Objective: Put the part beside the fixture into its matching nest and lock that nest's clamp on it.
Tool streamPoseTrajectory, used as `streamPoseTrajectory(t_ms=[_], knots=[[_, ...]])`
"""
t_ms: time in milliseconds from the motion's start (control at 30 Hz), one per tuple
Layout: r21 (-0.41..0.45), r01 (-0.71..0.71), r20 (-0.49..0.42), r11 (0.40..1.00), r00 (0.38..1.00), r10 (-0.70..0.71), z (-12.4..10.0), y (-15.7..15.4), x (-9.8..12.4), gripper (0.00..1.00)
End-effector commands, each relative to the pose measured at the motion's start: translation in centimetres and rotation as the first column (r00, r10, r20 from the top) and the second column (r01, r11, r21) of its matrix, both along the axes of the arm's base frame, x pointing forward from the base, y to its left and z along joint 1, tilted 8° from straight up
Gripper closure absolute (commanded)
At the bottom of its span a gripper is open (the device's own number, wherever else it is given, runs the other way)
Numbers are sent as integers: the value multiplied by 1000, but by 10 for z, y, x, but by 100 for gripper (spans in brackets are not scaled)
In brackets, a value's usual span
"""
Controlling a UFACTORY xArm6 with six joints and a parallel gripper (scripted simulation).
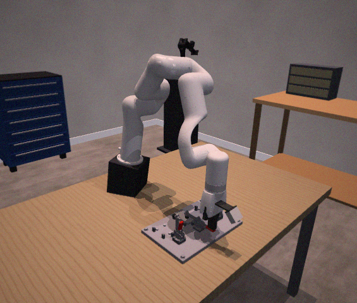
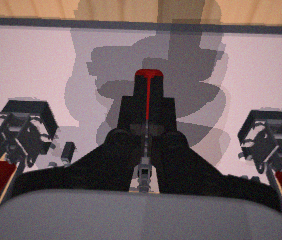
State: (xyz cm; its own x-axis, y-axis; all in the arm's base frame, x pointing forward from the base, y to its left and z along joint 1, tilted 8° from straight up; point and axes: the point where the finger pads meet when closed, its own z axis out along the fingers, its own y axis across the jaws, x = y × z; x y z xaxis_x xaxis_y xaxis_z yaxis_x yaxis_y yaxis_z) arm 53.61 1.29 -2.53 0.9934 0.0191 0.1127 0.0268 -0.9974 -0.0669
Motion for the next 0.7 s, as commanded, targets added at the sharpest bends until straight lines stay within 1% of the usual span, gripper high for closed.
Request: streamPoseTrajectory(t_ms=[0, 367, 667], knots=[[0, 0, 4, 1000, 1000, 0, 2, 0, 2, 100], [0, 0, 4, 1000, 1000, 0, 6, 0, 1, 100], [0, 0, 4, 1000, 1000, 0, 27, -2, -1, 100]])
